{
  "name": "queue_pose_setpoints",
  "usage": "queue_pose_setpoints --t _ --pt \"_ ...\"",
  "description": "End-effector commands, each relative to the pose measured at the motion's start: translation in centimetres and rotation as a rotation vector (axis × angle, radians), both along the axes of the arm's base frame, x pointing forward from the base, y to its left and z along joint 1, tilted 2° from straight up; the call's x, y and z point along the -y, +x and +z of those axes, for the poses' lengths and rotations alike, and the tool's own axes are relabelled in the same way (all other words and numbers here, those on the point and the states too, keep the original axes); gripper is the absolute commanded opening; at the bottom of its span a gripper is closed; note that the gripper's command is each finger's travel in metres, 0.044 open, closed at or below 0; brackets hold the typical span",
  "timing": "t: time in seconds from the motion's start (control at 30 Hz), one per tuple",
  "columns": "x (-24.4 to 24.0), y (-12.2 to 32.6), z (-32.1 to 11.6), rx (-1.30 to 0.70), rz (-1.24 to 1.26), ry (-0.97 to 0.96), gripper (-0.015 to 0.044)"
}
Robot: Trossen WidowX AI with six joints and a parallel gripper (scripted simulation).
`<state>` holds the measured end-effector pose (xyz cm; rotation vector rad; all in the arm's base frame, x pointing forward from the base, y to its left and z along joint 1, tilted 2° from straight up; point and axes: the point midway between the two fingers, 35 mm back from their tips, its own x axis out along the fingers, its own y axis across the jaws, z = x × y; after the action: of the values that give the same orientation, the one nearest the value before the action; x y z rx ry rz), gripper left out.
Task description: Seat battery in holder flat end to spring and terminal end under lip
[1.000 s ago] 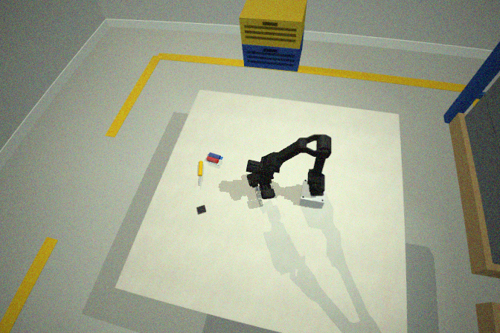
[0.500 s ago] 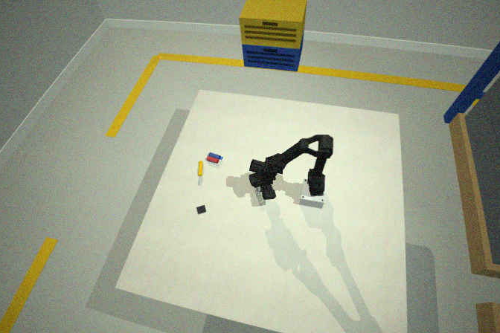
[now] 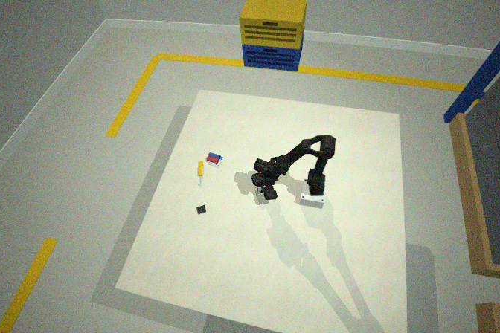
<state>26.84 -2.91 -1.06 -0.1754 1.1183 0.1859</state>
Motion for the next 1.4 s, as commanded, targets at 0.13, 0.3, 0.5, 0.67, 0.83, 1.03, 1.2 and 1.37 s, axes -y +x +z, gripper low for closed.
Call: queue_pose_setpoints --t 0.13,0.3,0.5,0.67,0.83,1.03,1.2,1.37 --pt "-0.1 -0.5 -0.4 0.045 0.006 0.015 0.0081" --pt "0.0 -0.7 -0.5 0.078 0.008 0.020 0.0081" --pt "0.0 -0.8 -0.6 0.096 0.007 0.019 0.0081" --pt "0.1 -1.2 -0.8 0.097 0.006 0.017 0.0081" --pt "0.2 -1.6 -0.9 0.098 0.004 0.012 0.0081" --pt "0.3 -2.2 -0.9 0.099 0.001 0.007 0.0081" --pt "0.3 -2.5 -0.9 0.099 -0.002 0.003 0.0081" --pt "0.4 -2.8 -0.9 0.098 -0.004 -0.002 0.0081"
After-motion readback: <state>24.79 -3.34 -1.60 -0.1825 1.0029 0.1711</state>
